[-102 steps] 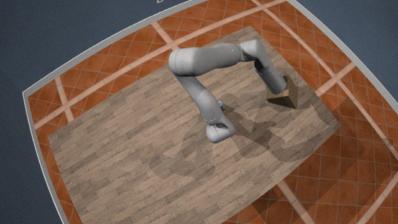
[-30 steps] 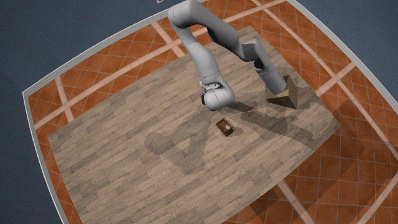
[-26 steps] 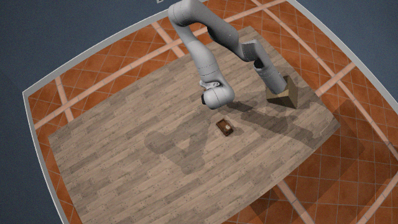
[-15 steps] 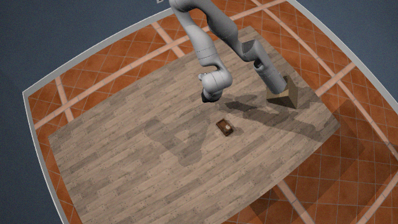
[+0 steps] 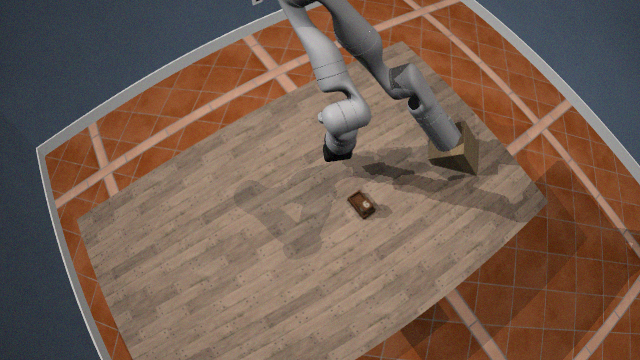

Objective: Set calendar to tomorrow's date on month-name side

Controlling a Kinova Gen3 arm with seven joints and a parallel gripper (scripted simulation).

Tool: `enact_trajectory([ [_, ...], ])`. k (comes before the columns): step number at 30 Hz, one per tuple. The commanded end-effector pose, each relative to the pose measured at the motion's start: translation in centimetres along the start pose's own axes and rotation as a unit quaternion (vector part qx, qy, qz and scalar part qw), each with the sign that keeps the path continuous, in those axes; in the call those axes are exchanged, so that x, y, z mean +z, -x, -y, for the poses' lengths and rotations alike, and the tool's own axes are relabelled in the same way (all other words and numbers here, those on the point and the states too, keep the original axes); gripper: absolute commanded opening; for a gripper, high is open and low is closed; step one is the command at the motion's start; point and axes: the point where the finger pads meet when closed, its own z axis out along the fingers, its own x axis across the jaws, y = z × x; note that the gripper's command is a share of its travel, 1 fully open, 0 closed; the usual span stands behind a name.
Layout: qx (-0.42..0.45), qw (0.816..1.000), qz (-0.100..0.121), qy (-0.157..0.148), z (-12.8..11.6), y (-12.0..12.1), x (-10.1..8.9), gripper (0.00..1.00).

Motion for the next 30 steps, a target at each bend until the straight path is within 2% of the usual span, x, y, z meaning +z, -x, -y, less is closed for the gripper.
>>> enact_trajectory([
  [1,0.003,1.0,0.0,0.011,0.11,0.06,-0.06,0.6],
  [5,0.003,0.999,-0.002,0.039,0.22,0.1,-0.03,0.6],
  [7,0.003,0.999,-0.002,0.039,0.22,0.1,-0.03,0.6],
  [17,0.003,0.993,0.0,0.117,0.35,0.05,-0.03,0.6],
  [30,0.003,0.991,0.001,0.131,0.38,0.04,-0.03,0.6],
])
